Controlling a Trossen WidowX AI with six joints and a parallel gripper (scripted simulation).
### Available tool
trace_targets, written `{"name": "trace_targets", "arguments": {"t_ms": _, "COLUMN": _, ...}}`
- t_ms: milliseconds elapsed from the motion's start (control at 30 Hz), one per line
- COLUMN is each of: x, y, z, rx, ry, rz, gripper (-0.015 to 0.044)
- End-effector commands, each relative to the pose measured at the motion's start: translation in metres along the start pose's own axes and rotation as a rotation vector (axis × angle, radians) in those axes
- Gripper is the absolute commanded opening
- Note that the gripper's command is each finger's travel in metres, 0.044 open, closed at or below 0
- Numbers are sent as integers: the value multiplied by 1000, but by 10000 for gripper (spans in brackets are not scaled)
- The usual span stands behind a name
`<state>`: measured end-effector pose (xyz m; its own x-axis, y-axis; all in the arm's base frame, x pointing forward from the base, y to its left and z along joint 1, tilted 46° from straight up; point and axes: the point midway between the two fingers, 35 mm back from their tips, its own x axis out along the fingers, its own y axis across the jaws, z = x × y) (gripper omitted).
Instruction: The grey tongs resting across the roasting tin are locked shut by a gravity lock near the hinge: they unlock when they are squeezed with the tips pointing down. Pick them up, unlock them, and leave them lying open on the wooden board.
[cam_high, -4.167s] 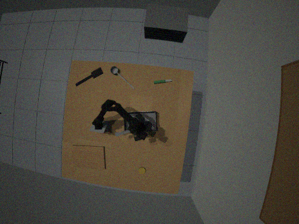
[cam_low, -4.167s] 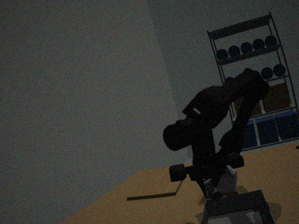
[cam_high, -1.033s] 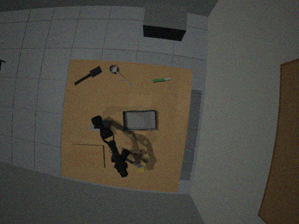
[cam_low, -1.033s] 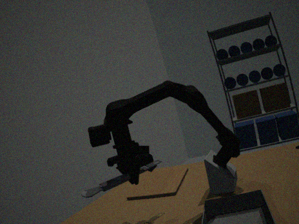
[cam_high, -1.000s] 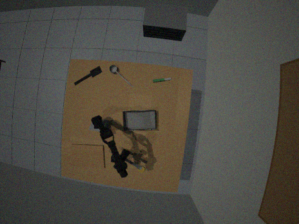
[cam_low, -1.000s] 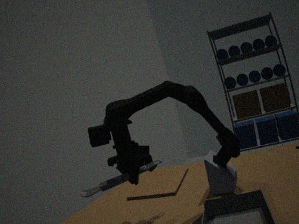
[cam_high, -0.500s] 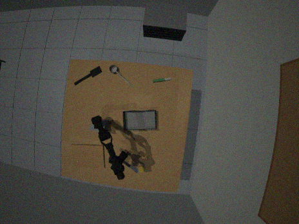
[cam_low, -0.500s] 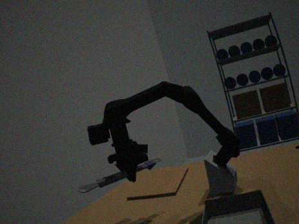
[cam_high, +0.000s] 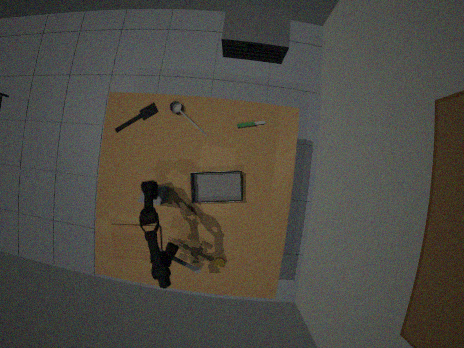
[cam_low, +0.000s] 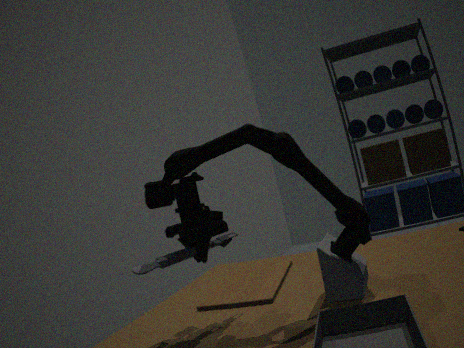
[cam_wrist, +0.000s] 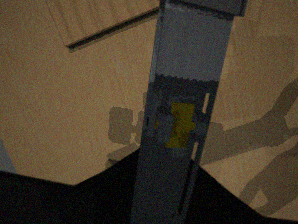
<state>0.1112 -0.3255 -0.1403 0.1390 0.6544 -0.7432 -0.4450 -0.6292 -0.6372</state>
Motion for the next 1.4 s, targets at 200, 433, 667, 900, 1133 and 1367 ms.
{"name": "trace_targets", "arguments": {"t_ms": 200, "x": -11, "y": 52, "z": 60, "rx": -123, "ry": -3, "rz": 25, "gripper": -150}}
{"name": "trace_targets", "arguments": {"t_ms": 433, "x": -10, "y": 79, "z": 105, "rx": -198, "ry": -6, "rz": 22, "gripper": -150}}
{"name": "trace_targets", "arguments": {"t_ms": 667, "x": -6, "y": 103, "z": 153, "rx": -273, "ry": -15, "rz": 16, "gripper": -150}}
{"name": "trace_targets", "arguments": {"t_ms": 900, "x": 2, "y": 120, "z": 202, "rx": -352, "ry": -23, "rz": 0, "gripper": -150}}
{"name": "trace_targets", "arguments": {"t_ms": 1133, "x": 14, "y": 133, "z": 252, "rx": -428, "ry": -29, "rz": -22, "gripper": -150}}
{"name": "trace_targets", "arguments": {"t_ms": 1367, "x": 19, "y": 136, "z": 270, "rx": -455, "ry": -30, "rz": -32, "gripper": -150}}
